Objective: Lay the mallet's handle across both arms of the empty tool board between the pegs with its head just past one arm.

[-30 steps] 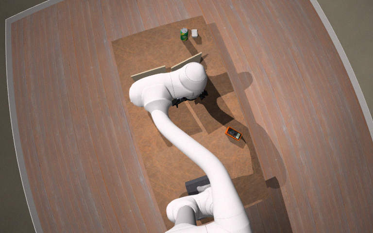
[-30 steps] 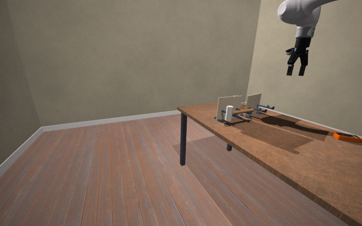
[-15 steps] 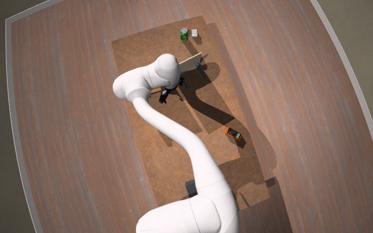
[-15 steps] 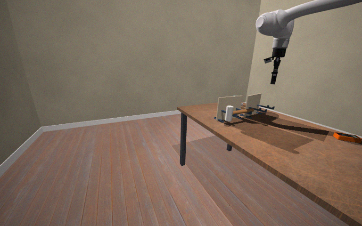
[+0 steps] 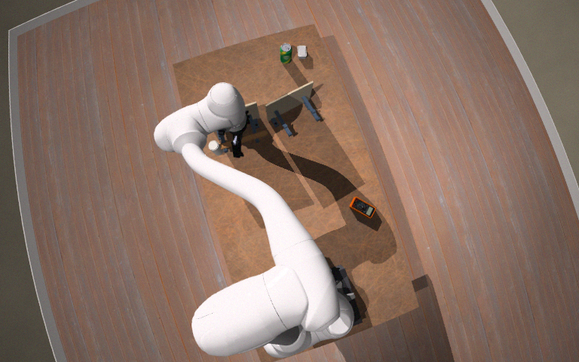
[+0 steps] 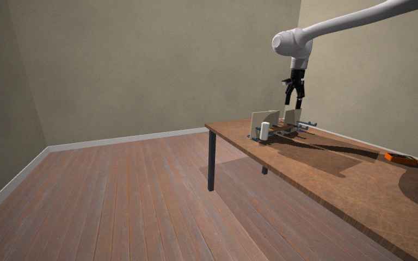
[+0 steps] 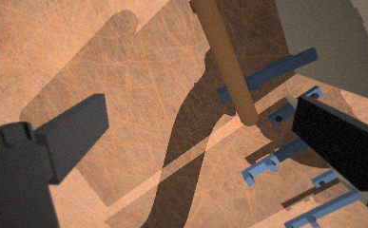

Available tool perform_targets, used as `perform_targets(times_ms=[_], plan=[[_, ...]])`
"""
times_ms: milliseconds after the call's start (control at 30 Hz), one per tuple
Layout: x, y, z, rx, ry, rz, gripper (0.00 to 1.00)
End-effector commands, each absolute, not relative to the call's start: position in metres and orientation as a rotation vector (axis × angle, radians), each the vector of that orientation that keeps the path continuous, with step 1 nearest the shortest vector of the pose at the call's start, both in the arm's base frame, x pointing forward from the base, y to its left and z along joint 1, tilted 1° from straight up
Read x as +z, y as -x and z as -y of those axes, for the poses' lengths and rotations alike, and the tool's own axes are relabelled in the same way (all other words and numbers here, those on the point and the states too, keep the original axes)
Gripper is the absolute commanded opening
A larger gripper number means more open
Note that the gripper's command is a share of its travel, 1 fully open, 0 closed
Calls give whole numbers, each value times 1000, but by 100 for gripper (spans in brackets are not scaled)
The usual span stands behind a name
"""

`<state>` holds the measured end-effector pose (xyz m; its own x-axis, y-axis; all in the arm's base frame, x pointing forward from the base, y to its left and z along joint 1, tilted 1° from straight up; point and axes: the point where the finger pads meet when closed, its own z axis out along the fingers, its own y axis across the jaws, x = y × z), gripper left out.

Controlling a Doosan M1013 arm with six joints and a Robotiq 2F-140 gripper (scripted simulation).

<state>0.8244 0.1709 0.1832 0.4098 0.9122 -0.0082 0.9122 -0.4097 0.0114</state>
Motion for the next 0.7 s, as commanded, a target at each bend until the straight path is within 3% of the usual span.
perform_targets(times_ms=[0, 167, 667], plan=[[160, -844, -199, 0, -2483, -1906, 100], [131, -862, -234, -1, -2298, -2124, 100], [104, -872, -256, -2, -2175, -2248, 100]])
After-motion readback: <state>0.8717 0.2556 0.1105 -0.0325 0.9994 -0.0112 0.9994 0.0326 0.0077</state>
